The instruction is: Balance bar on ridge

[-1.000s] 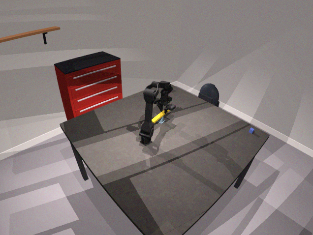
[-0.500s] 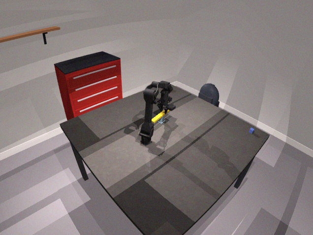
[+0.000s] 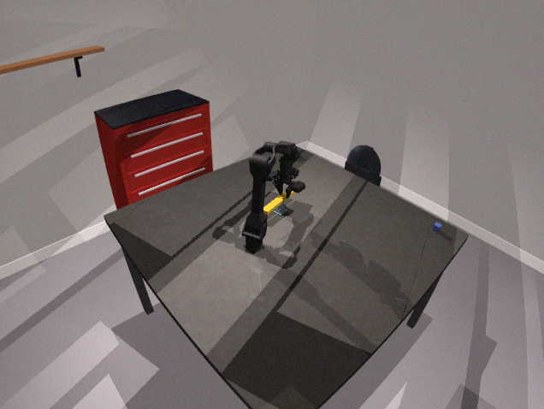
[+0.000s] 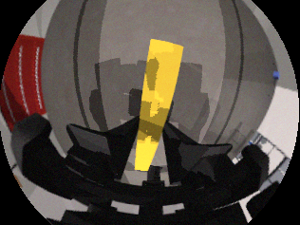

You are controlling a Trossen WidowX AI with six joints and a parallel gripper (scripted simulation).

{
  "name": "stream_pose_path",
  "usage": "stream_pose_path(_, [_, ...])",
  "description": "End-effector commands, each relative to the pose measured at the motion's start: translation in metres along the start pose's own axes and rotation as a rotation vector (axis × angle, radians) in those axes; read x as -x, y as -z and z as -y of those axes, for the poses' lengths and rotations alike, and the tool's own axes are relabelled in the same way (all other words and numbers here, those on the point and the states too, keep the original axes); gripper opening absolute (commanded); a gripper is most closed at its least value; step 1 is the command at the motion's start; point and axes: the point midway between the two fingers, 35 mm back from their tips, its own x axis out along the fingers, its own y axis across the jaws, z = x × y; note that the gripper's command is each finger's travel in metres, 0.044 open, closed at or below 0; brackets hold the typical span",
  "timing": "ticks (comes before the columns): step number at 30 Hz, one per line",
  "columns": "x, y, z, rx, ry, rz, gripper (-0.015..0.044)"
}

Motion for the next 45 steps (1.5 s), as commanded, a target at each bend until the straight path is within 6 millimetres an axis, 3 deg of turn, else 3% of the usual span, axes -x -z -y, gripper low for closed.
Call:
stream_pose_path(1, [-0.0024, 0.0000, 0.0000, 0.003, 0.000, -0.002, 0.0000])
stream_pose_path(45, [-0.0002, -0.0008, -0.0001, 0.000, -0.001, 0.003, 0.0000])
